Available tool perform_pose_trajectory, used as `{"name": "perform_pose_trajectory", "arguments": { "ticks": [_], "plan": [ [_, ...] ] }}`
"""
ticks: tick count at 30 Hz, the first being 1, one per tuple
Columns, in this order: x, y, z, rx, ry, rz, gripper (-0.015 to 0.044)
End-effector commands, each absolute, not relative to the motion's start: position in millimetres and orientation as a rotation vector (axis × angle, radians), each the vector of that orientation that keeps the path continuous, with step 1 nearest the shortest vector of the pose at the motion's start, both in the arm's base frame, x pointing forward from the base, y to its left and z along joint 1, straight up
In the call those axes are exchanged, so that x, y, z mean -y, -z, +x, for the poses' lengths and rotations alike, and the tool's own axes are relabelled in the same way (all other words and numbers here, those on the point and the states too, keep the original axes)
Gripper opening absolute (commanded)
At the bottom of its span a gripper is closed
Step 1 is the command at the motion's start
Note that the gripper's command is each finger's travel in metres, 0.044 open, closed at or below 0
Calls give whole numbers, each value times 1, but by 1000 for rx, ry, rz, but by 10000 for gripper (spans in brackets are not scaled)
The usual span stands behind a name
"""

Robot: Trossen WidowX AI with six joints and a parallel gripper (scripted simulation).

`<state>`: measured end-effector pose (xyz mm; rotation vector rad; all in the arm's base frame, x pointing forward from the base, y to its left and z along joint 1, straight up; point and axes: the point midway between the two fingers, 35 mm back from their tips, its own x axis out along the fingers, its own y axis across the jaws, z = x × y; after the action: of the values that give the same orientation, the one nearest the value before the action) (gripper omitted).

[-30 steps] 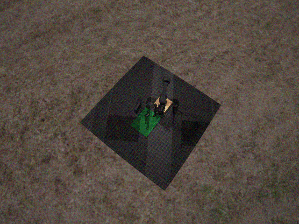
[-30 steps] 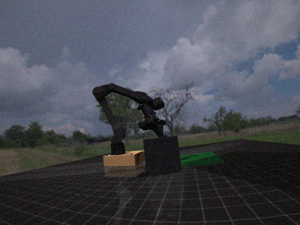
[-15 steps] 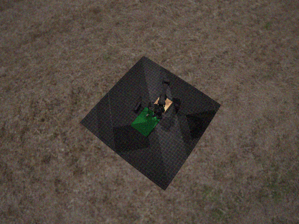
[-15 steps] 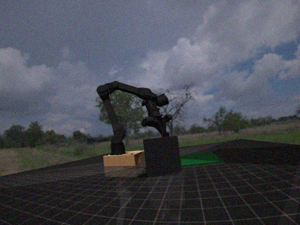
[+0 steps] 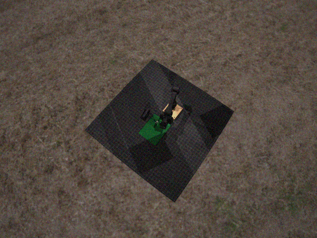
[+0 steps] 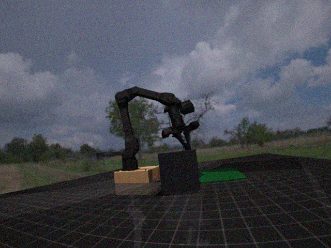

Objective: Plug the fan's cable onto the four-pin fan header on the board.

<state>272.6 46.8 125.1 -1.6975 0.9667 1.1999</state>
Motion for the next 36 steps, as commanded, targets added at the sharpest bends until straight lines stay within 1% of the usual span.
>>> {"name": "perform_pose_trajectory", "arguments": {
  "ticks": [1,19,36],
  "plan": [
    [-46,-126,282,-1036,-1134,-1569,0],
    [-34,-127,320,-1298,-803,-1025,0],
    [-16,-119,355,-1480,-451,-507,0]
  ]
}}
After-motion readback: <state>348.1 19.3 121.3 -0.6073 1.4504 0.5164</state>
